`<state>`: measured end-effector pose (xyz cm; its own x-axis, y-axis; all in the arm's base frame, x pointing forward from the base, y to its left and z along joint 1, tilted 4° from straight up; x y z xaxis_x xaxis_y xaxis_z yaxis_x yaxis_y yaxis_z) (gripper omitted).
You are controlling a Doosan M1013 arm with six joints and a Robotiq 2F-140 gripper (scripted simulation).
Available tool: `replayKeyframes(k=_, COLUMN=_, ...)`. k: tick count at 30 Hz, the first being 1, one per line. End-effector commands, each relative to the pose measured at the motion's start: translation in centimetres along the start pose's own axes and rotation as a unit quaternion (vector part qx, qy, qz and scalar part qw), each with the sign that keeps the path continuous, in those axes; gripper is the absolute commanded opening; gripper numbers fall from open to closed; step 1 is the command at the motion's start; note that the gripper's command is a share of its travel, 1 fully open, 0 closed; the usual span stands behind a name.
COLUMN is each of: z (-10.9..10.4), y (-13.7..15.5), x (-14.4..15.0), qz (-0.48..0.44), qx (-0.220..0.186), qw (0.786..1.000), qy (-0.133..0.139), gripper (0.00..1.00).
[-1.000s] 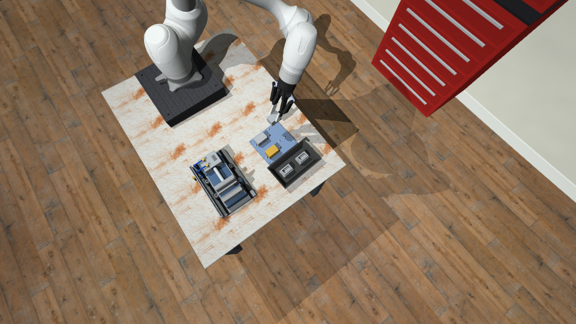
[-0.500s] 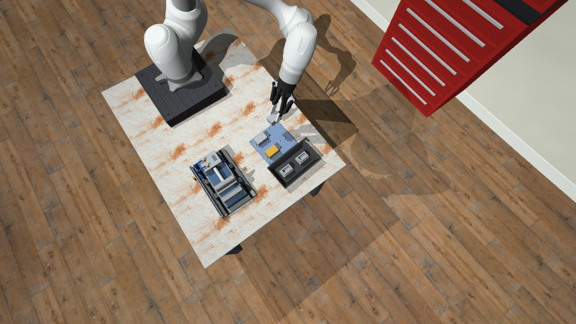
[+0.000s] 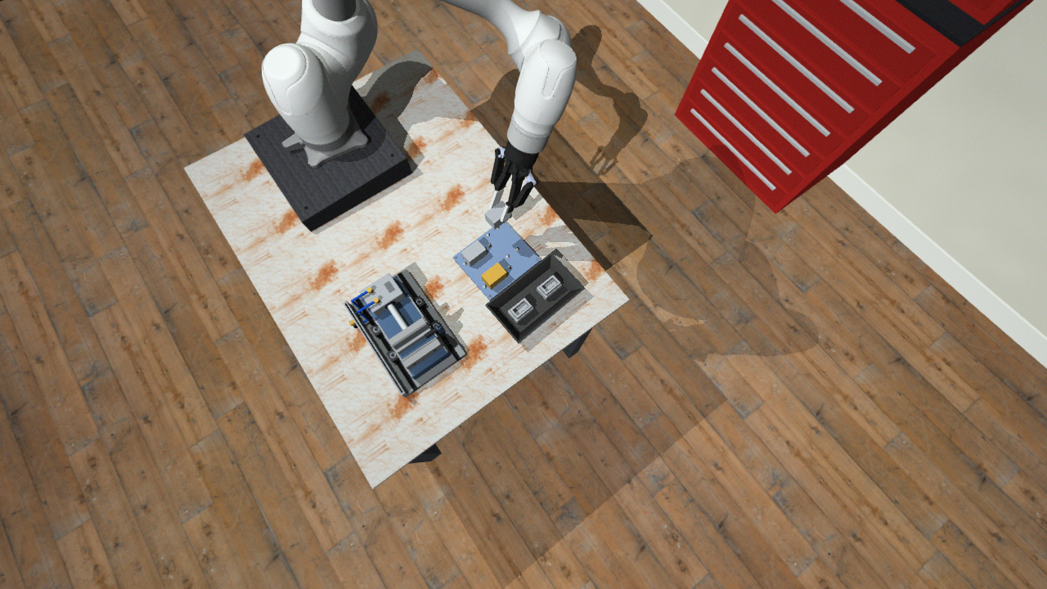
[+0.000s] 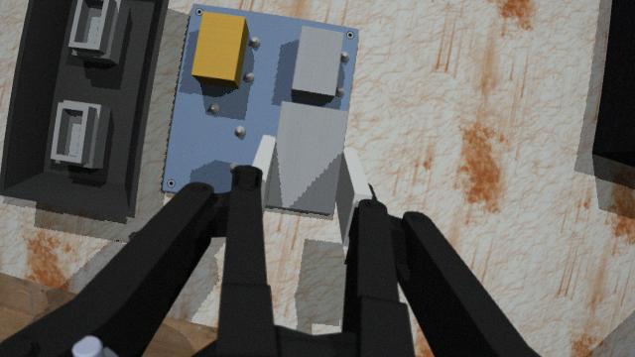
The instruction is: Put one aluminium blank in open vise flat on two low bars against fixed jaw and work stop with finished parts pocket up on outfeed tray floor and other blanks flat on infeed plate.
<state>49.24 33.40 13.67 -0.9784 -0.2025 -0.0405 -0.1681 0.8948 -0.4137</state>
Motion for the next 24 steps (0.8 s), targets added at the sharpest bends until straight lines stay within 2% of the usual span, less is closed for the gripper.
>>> replayKeyframes(k=1, z=-0.01, y=0.00, x=0.00, qz=0.000, qx=0.000, qw=1.000, qy=0.000, gripper=0.00)
replayKeyframes(k=24, z=0.82, y=0.32, x=0.01, qz=0.000, qx=0.000, qw=1.000, qy=0.000, gripper=0.00)
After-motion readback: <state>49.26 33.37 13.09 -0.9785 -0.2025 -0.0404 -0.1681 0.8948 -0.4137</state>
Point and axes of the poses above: the point where the finger pads meet when closed, its own z axis out along the fingers, its own x axis across the jaws, y = z × x, the point moved 3 cm from there along -z, back along the fingers, and after that the axes turned 1 degree about z, right-handed, at the moved point
